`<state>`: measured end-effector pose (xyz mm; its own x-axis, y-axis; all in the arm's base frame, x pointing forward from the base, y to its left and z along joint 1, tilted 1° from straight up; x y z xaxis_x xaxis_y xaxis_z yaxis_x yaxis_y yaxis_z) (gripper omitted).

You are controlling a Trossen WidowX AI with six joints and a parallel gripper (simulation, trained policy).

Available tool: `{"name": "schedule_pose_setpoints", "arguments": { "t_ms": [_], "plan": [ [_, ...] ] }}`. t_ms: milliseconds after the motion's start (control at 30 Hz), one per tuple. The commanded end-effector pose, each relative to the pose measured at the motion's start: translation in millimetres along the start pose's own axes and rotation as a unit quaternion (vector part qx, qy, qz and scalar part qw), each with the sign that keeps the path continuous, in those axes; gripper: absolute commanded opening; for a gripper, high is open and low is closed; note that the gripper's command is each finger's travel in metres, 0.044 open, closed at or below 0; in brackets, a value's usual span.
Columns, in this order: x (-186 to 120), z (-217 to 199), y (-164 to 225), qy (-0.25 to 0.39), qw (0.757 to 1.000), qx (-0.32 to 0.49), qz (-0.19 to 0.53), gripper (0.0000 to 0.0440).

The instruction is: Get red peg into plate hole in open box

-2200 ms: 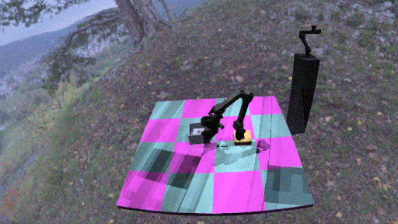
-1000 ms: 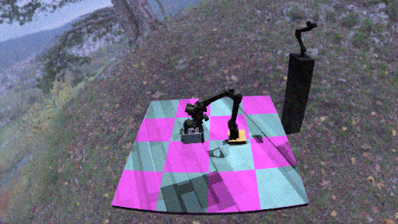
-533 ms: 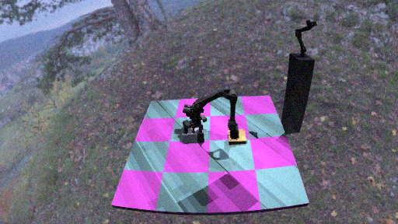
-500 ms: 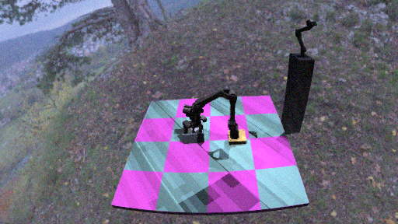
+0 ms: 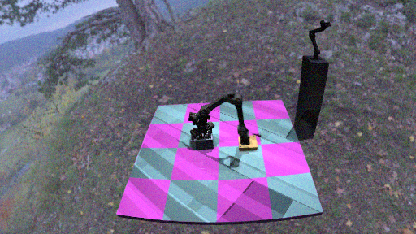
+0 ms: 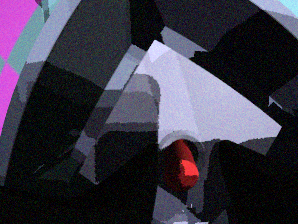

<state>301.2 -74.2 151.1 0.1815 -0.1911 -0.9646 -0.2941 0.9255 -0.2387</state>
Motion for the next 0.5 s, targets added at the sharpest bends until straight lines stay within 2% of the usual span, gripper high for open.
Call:
{"name": "schedule_pose_setpoints", "arguments": {
  "t_ms": [0,467],
  "plan": [
    [0.1,7.5,-8.0,0.003,1.0,-0.01,-0.004,0.0167],
    [-2.0,29.9,-35.1,0.007,0.999,-0.033,0.001,0.0157]
  ]
}}
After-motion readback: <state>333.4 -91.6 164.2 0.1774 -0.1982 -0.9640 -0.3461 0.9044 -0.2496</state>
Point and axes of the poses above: the point midway between the two fingers, 35 mm back from their tips, its own x axis out along the fingers, its own z axis across the jaws, y = z × x, the point moved 8 cm from there along -x, back along the fingers, and after that the axes turned 13 degrees about x, right-handed, at the moved point
